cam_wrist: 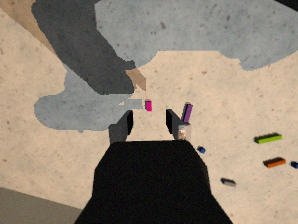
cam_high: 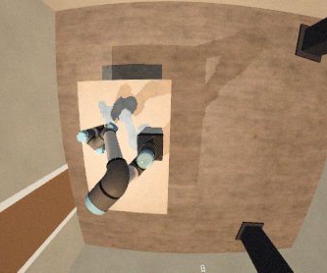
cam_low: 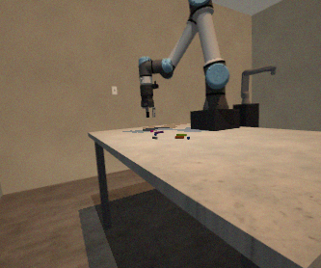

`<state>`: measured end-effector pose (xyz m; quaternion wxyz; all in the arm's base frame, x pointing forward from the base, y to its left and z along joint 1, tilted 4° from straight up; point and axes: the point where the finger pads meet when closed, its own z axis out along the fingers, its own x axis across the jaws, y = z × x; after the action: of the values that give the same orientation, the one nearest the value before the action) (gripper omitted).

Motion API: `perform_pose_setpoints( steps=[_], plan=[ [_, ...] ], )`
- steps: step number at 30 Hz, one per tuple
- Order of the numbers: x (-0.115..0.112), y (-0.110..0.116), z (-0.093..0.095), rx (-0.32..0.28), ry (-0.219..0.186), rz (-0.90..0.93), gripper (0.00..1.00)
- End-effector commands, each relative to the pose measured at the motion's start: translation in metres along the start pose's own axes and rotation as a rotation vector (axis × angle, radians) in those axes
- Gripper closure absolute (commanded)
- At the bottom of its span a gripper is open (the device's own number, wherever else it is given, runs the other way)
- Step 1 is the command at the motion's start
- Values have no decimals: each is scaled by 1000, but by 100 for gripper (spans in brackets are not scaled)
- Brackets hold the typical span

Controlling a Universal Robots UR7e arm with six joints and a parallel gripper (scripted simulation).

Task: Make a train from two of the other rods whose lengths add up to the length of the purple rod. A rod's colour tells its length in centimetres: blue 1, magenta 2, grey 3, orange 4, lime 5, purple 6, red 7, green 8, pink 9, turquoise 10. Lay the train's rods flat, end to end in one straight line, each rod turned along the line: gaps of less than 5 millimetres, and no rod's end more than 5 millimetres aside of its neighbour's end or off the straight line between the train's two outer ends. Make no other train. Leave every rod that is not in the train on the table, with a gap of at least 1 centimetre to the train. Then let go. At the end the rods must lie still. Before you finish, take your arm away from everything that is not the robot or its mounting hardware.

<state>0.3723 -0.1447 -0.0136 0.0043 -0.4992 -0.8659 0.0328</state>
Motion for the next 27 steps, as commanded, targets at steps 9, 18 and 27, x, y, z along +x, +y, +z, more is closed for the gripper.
perform_pose_setpoints(
  steps=[9, 18, 27],
  plan=[
    [0, 0, 0, -1, -1, 1, 0],
    [3, 3, 0, -1, -1, 18, 0],
    [20, 18, 1, -2, -1, 103, 0]
  ],
)
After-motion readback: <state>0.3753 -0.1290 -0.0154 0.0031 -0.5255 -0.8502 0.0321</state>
